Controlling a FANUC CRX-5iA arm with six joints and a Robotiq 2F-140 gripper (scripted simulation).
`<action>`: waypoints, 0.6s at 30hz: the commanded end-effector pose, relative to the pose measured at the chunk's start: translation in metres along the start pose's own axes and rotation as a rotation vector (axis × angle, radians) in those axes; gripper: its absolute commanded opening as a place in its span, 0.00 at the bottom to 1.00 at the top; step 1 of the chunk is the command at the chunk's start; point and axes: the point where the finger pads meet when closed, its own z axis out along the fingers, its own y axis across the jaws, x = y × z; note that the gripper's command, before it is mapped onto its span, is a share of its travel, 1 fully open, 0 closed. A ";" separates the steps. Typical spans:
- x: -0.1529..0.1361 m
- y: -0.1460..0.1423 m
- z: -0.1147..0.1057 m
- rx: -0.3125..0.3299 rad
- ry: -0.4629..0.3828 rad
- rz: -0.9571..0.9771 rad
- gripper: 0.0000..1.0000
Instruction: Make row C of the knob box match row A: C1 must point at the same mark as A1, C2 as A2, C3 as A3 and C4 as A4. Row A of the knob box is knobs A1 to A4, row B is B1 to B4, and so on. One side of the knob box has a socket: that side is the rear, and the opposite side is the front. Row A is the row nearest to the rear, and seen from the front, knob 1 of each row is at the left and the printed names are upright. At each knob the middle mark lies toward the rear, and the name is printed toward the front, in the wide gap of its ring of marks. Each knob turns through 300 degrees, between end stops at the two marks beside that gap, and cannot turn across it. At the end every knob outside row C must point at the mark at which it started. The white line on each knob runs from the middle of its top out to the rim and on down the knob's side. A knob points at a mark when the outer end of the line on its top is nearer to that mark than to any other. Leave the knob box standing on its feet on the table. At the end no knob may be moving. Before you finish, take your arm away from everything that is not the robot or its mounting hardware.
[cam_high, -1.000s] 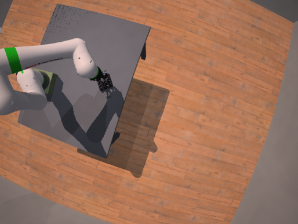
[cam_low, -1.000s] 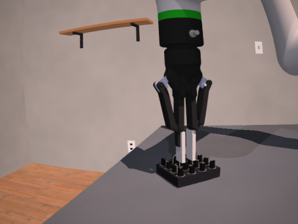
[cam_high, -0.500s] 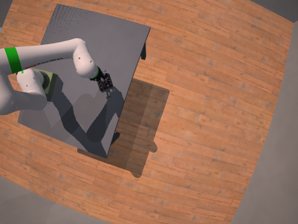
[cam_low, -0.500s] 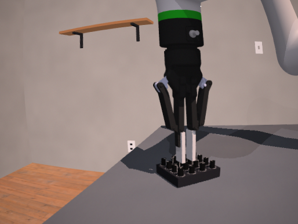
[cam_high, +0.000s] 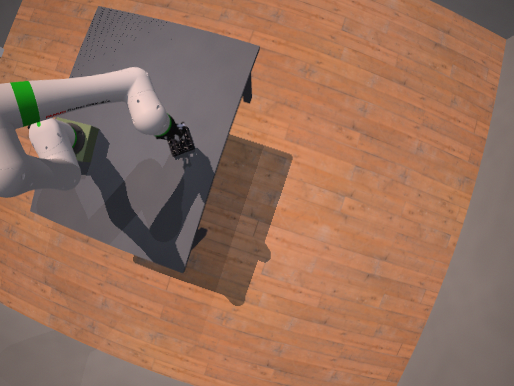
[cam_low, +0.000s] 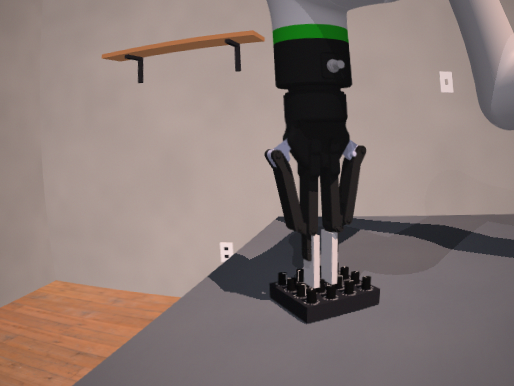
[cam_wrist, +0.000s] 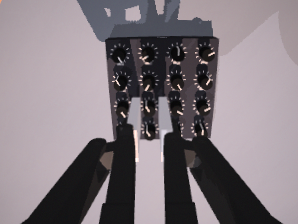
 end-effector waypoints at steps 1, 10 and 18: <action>0.000 0.000 0.002 0.000 0.000 0.000 0.12; 0.000 0.000 0.004 0.000 0.000 0.000 0.12; 0.000 0.000 0.004 0.000 0.000 0.000 0.12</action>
